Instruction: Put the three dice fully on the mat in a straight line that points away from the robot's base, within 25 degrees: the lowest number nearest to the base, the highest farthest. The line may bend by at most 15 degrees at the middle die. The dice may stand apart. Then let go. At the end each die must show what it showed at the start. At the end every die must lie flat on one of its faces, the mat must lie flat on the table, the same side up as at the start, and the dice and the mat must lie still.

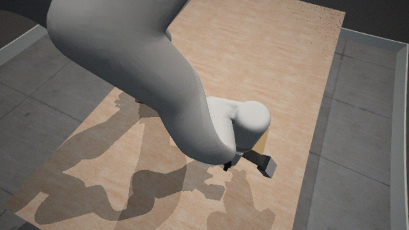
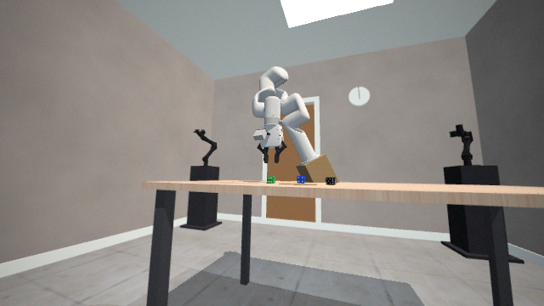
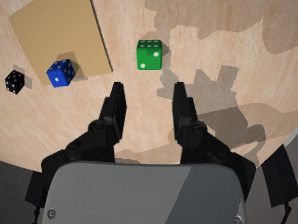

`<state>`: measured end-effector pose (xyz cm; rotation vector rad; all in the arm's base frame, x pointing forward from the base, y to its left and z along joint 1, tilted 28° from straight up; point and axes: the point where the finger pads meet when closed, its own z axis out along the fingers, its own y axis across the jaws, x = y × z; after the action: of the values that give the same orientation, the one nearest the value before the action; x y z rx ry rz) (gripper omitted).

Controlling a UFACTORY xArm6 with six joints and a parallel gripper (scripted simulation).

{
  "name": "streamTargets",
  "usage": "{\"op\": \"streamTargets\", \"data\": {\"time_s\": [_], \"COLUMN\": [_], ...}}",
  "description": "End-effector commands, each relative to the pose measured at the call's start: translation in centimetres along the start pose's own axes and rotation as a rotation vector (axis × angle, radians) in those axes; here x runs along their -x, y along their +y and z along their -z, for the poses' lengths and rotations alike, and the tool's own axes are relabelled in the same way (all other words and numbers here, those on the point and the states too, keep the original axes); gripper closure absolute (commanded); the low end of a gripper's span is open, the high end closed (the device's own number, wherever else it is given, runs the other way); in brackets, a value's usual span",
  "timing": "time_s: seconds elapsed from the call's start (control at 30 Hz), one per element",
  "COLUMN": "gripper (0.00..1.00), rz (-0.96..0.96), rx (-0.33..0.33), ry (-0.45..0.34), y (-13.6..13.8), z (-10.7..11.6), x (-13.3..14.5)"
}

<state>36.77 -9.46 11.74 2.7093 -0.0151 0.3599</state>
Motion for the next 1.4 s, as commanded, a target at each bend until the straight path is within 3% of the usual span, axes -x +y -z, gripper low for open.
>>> {"op": "streamTargets", "data": {"time_s": [0.0,1.37], "gripper": [0.53,0.53], "rz": [-0.001,-0.001], "rx": [0.000,0.000], "ry": [0.003,0.003], "y": [0.0,-0.1], "z": [0.0,-4.6], "x": [-0.1,-0.1]}}
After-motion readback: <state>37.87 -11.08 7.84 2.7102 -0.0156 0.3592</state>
